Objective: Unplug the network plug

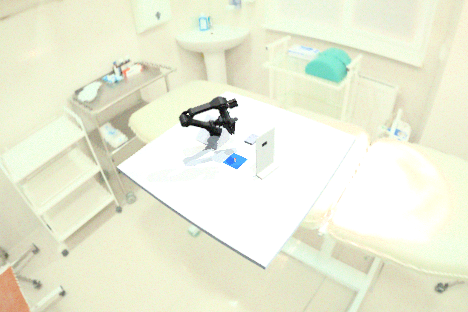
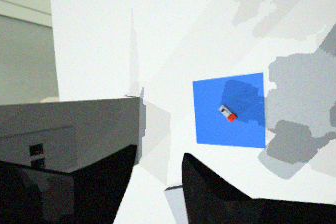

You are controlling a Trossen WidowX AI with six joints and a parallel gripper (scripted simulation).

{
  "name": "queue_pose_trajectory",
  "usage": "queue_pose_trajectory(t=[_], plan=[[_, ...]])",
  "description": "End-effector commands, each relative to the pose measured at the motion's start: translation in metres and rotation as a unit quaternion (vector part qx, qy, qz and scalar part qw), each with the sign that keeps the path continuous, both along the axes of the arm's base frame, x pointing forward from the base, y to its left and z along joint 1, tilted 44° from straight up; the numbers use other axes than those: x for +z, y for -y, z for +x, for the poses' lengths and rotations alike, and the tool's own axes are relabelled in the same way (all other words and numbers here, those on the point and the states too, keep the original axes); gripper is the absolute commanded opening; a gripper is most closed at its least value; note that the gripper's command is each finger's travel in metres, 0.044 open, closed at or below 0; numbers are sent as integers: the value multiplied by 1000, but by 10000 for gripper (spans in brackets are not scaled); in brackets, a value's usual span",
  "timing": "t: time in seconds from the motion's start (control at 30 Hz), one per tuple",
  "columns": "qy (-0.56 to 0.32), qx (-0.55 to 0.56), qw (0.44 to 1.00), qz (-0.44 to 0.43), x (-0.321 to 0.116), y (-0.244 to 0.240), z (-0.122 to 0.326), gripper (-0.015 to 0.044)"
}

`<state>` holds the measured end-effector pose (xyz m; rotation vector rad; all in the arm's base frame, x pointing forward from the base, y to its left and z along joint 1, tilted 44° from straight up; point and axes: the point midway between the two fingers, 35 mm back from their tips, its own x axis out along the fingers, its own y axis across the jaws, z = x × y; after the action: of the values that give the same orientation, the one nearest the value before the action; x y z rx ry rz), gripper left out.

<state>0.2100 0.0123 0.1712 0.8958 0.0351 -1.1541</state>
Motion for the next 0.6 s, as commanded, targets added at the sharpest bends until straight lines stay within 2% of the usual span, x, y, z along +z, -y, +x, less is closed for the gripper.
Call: queue_pose_trajectory(t=[0.0,0.1,0.47,0.57], plan=[[-2,3,1000,0,9,-8,-1,156],[-2,5,1000,-1,12,-11,-1,156],[-2,5,1000,-1,12,-11,-1,440],[-2,5,1000,-1,12,-11,-1,440]])
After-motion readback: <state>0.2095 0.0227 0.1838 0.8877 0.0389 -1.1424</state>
